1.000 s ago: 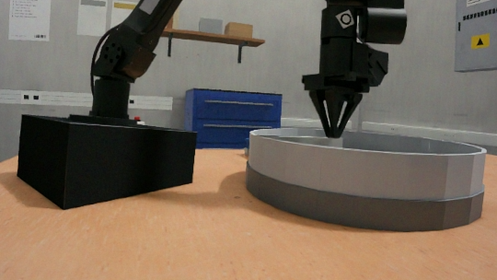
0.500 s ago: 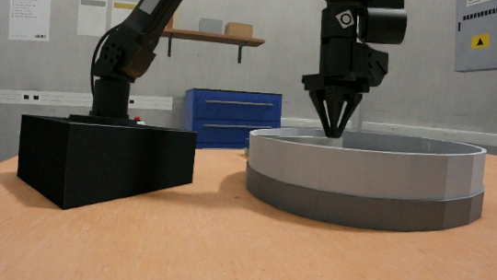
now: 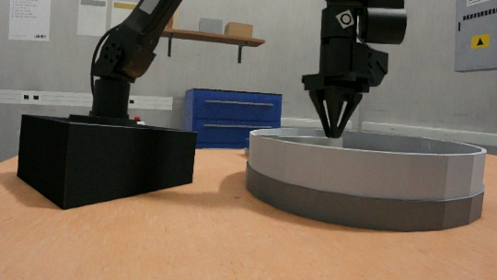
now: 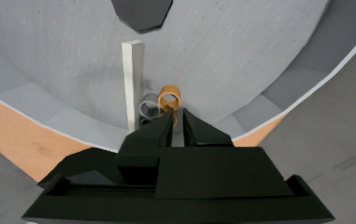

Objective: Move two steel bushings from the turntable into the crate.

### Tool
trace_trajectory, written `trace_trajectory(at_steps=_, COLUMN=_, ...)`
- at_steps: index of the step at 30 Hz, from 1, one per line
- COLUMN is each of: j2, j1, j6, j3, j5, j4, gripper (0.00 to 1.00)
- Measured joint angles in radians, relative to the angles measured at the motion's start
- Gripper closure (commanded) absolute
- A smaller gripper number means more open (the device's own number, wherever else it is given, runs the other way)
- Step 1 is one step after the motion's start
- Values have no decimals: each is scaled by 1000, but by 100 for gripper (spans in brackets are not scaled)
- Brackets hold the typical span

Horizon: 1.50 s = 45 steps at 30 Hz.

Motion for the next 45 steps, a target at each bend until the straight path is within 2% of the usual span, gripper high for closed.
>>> trace_trajectory(at_steps=35, j2=0, j1=0, j6=0, j3=0, j5=0, j4=1, gripper=87)
trace_trajectory(at_steps=45, j2=11, j1=0, j6=0, j3=-41, j5=0, j4=39, gripper=87)
